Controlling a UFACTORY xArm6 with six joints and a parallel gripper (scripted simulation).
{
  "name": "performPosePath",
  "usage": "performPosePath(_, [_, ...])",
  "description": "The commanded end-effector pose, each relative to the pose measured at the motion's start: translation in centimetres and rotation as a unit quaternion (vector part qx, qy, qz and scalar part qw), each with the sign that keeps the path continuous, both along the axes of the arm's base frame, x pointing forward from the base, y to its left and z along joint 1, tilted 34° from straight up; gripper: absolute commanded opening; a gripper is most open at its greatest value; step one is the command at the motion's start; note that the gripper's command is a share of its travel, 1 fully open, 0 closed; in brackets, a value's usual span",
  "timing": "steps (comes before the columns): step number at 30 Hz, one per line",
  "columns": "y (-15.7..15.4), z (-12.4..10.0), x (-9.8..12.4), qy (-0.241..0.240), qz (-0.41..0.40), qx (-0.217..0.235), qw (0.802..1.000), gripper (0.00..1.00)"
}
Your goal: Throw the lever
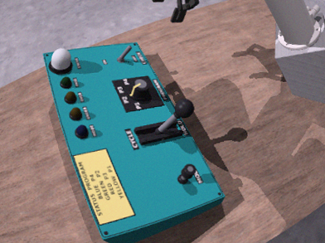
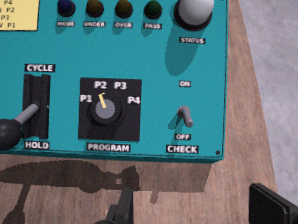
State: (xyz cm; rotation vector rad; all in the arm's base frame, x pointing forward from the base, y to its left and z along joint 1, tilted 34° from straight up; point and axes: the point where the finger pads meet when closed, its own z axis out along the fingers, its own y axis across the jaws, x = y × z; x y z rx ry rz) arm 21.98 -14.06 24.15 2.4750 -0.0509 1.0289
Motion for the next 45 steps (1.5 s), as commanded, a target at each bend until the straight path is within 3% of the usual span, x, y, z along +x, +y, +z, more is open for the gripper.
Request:
performPosePath(1, [-0.01,0.11,0.00,0.000,0.000,-0.001,1.000,1.00])
performPosePath(45, [0.16,0.62,0.30,-0.008,0.003,-0.004,1.000,1.00])
